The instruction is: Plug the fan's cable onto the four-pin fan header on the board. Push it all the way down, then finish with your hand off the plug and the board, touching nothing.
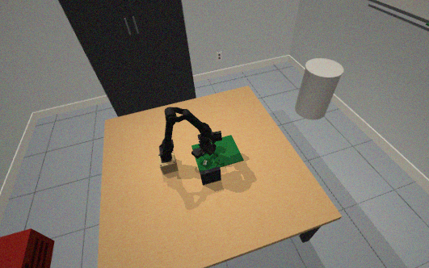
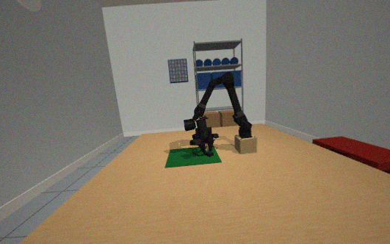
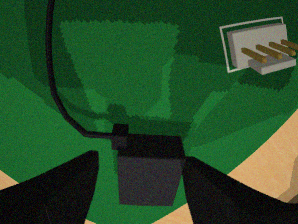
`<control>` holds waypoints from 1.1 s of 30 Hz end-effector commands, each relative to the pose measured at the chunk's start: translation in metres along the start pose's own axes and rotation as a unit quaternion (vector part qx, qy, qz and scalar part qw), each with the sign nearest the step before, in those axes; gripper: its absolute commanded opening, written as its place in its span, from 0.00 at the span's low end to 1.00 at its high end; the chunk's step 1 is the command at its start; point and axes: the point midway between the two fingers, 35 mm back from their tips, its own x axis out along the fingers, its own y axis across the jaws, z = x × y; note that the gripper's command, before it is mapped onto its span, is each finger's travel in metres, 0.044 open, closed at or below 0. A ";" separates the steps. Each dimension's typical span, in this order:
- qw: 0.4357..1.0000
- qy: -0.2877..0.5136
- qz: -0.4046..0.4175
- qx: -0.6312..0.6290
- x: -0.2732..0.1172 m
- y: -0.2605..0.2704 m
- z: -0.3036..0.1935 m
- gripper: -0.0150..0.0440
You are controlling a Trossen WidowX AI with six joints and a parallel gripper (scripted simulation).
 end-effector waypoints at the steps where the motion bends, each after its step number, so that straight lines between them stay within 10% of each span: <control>1: 1.000 0.005 -0.003 -0.001 0.008 -0.003 -0.001 0.61; 9: 1.000 0.005 -0.003 -0.001 0.009 -0.003 -0.001 0.61; 14: 1.000 0.002 -0.002 0.001 0.008 -0.002 0.000 0.39; 24: 1.000 0.002 -0.002 0.001 0.007 -0.002 0.000 0.25; 33: 1.000 0.003 -0.002 0.000 -0.018 0.001 -0.004 0.25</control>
